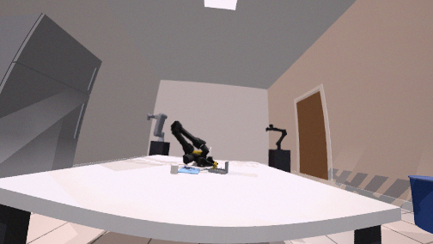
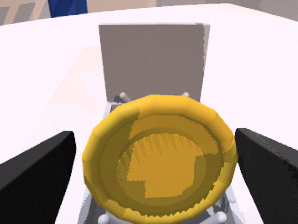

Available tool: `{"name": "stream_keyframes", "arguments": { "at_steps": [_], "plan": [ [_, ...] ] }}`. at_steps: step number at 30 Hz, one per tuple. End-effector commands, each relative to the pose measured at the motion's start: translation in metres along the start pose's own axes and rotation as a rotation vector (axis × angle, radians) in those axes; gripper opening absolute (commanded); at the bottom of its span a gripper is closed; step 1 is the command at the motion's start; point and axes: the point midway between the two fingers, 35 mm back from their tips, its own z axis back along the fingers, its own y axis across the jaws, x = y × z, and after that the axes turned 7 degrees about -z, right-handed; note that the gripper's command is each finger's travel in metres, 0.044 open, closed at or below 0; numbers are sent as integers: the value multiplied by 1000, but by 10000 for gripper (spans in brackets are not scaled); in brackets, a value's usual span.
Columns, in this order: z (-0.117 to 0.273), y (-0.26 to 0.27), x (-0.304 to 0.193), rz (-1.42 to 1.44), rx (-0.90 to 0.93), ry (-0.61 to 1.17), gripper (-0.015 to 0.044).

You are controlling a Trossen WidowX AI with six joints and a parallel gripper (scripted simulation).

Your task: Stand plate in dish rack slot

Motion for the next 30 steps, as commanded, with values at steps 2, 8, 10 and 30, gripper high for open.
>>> {"name": "stream_keyframes", "arguments": {
  "at_steps": [2, 8, 10, 30],
  "plan": [
    [0, 0, 0, 0, 0, 0, 400],
    [0, 0, 2, 0, 0, 1, 400],
    [2, -2, 15, 2, 2, 6, 400],
    [15, 6, 115, -122, 33, 78, 400]
  ]
}}
